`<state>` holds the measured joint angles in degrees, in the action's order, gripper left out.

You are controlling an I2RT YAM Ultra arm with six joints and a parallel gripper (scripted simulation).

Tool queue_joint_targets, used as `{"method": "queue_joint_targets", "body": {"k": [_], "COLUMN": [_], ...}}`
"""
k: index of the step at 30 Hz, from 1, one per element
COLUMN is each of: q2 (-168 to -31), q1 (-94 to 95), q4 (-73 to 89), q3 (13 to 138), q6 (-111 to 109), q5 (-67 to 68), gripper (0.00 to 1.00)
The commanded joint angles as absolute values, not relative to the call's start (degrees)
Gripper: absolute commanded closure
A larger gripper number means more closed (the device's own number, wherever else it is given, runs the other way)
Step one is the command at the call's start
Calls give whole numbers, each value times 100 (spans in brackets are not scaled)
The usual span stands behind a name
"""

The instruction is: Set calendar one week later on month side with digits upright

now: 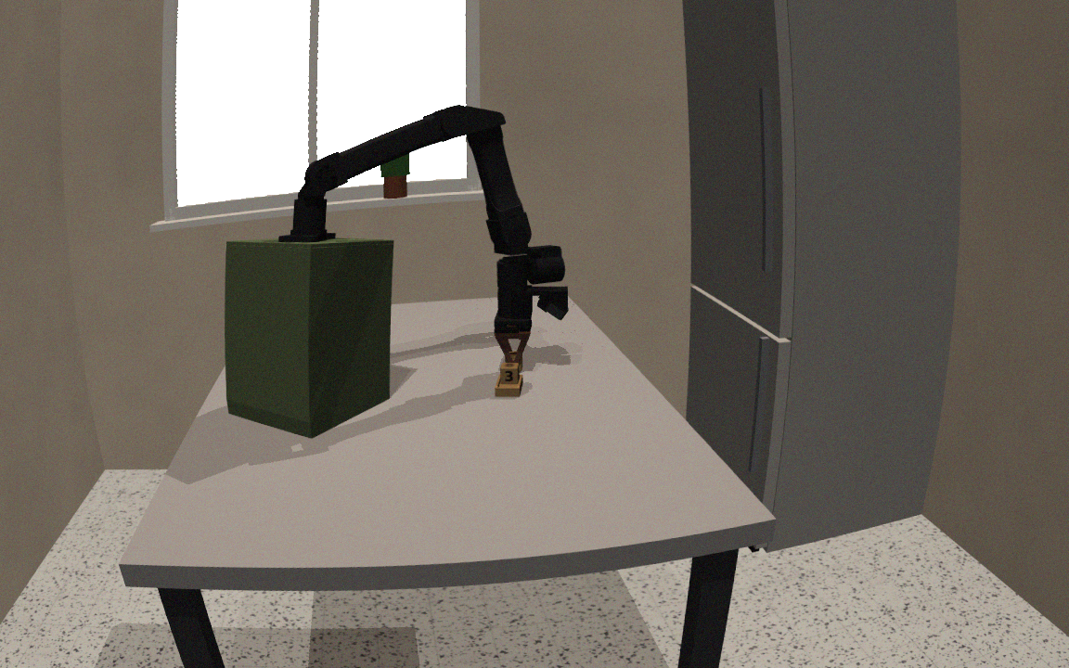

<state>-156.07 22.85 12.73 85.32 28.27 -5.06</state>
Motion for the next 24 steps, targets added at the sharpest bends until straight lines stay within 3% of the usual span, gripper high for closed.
{"method": "queue_joint_targets", "body": {"k": [1, 24], "q2": [-15564, -15637], "q1": [2284, 2288], "q4": [1264, 1239], "q3": [8558, 8605], "q6": [2831, 2836], "q5": [-494, -494], "gripper": [73, 73]}}
